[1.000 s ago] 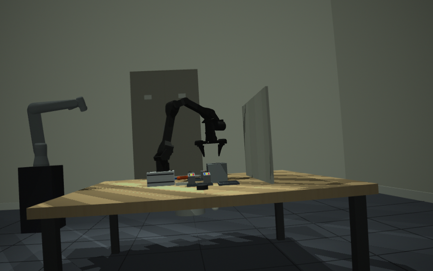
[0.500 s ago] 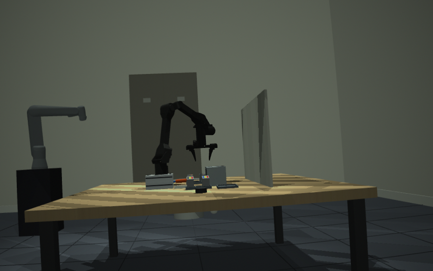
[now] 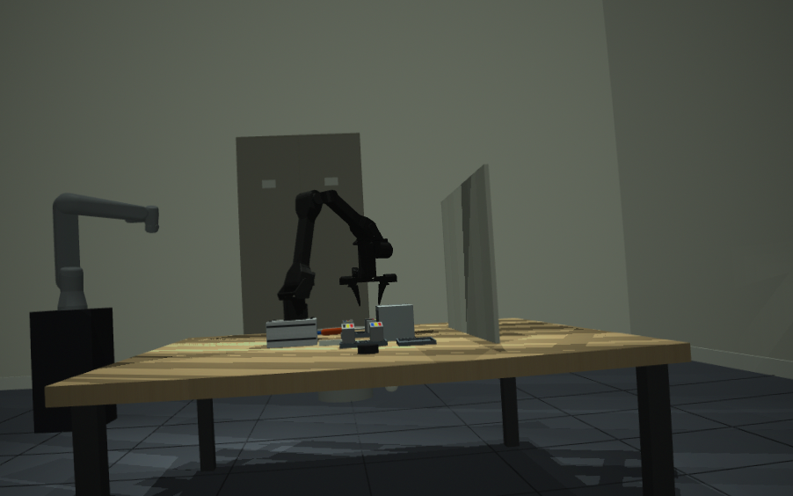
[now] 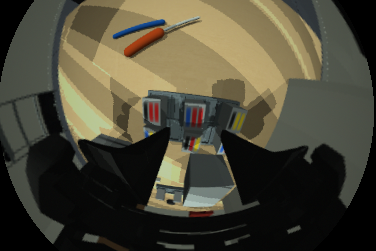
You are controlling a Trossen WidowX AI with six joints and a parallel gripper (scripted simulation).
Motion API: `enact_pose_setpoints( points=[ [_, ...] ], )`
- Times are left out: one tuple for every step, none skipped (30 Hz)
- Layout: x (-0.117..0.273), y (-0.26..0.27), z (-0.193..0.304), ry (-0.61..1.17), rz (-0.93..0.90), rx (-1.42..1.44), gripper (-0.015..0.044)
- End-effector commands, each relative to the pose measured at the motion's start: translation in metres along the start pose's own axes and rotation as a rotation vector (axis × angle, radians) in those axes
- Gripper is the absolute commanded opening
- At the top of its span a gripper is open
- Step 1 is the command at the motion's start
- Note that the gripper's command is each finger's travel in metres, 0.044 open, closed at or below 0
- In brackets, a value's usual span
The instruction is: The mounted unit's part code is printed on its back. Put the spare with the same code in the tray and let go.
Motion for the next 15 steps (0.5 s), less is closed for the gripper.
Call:
enact_pose_setpoints(
  points=[
    [-0.003, 0.001, 0.000, -0.001, 0.000, -0.003, 0.0300],
    [-0.004, 0.001, -0.001, -0.001, 0.000, -0.003, 0.0300],
    [-0.006, 0.001, -0.001, -0.001, 0.000, -0.003, 0.0300],
    [-0.008, 0.001, -0.001, -0.001, 0.000, -0.003, 0.0300],
    [-0.009, 0.000, -0.001, -0.001, 0.000, -0.003, 0.0300],
    [-0.011, 0.000, -0.001, -0.001, 0.000, -0.003, 0.0300],
    [-0.013, 0.000, -0.001, -0.001, 0.000, -0.003, 0.0300],
    [-0.014, 0.000, -0.001, -0.001, 0.000, -0.003, 0.0300],
    [-0.016, 0.000, -0.001, -0.001, 0.000, -0.003, 0.0300],
    [-0.018, 0.000, -0.001, -0.001, 0.000, -0.003, 0.0300],
    [-0.019, 0.000, -0.002, -0.002, 0.000, -0.003, 0.0300],
    [-0.021, 0.000, -0.002, -0.002, 0.000, -0.003, 0.0300],
    [-0.022, 0.000, -0.002, -0.002, 0.000, -0.003, 0.0300],
    [-0.024, 0.000, -0.002, -0.002, 0.000, -0.003, 0.0300],
    [-0.026, 0.000, -0.002, -0.002, 0.000, -0.003, 0.0300]
  ],
)
Point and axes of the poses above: the point midway between the two fingers, 35 mm back from their tips, its own x axis back along the fingers, its own y axis across the jaws, z = x × y, the point moved 2 cm from there along x, back along the fingers, and after that the axes turned 5 degrees about -x, right-handed, at the moved point
